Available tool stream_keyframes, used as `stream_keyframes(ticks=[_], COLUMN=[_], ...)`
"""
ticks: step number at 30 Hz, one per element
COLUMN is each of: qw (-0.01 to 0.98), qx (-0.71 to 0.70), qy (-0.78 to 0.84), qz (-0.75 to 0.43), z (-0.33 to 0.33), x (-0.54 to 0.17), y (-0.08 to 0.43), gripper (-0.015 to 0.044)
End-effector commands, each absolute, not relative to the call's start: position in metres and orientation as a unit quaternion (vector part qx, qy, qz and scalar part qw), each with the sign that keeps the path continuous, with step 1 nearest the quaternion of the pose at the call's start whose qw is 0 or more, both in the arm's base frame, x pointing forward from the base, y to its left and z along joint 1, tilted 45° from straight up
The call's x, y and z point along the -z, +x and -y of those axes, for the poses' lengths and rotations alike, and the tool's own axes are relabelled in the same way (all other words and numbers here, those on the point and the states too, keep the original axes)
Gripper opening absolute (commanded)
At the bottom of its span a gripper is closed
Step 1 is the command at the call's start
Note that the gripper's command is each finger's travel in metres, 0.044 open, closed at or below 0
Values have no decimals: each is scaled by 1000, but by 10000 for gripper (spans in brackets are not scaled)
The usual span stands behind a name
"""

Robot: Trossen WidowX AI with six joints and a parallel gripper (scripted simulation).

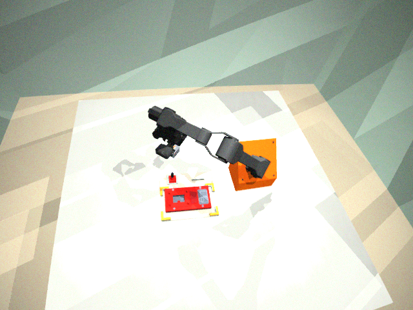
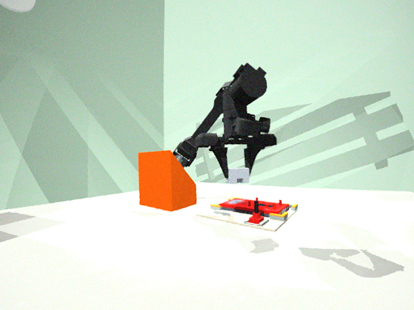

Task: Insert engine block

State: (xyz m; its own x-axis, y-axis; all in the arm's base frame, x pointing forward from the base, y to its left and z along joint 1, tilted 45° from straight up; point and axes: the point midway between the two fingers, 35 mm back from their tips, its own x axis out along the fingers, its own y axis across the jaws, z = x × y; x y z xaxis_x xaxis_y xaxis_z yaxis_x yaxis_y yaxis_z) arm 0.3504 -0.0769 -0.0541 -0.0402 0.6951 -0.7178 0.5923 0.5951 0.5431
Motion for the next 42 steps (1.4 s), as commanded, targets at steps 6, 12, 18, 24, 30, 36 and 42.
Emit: stream_keyframes(ticks=[6, 12, 18, 24, 30, 36, 42], qw=[588, 623, 651, 672, 685, 692, 690], qx=[-153, -226, -296, -363, -426, -485, -538], qy=[364, 301, 234, 165, 94, 23, -49], qz=[-706, -686, -658, -624, -583, -535, -482], z=[77, 76, 76, 76, 76, 75, 75], x=[57, 58, 59, 60, 61, 62, 63], y=[350, 350, 350, 350, 350, 350, 349], gripper=[0, 0, 0, 0, 0, 0, 0])
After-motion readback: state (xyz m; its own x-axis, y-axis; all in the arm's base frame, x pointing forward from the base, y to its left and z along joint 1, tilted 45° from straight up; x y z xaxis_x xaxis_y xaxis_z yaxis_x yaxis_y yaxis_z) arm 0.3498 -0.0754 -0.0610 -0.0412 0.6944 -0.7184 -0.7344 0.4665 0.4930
